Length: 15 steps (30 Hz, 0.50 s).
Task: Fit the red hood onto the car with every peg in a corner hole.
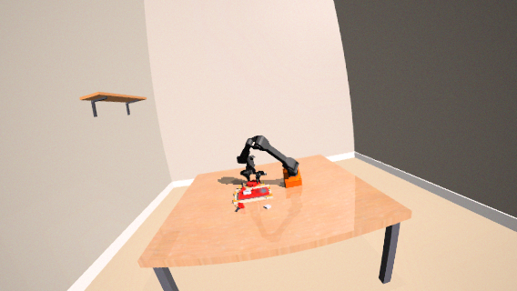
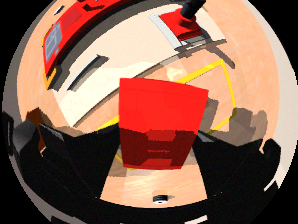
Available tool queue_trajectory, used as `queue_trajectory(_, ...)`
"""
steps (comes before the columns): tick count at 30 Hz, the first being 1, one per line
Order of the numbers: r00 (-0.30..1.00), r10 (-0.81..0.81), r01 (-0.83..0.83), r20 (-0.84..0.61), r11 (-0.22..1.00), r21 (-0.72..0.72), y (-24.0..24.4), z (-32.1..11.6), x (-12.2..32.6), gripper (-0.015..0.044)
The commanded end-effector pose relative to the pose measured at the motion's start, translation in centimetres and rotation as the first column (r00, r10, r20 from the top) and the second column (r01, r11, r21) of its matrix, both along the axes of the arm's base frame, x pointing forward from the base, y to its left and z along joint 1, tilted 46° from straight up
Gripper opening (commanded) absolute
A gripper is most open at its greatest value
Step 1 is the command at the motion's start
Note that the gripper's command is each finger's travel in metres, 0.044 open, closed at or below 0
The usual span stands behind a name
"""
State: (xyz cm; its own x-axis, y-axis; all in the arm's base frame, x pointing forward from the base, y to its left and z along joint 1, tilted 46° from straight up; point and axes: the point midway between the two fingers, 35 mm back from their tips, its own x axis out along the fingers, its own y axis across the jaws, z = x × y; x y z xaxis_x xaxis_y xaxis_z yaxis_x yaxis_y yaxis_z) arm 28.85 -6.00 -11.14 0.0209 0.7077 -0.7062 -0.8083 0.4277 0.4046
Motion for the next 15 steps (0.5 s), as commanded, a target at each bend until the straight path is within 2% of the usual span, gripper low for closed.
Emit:
queue_trajectory(1,1.0,0.001,-0.001,0.001,1.0,0.0,0.0,0.0,0.0,0.0301)
queue_trajectory(2,1.0,0.001,-0.001,0.001,1.0,0.0,0.0,0.0,0.0,0.0295)
queue_trajectory(13,1.0,0.0,0.0,0.0,1.0,-0.001,-1.1,1.0,0.0,0.0006)
queue_trajectory(15,1.0,0.0,0.0,0.0,1.0,-0.001,-1.5,1.4,0.0,0.0)
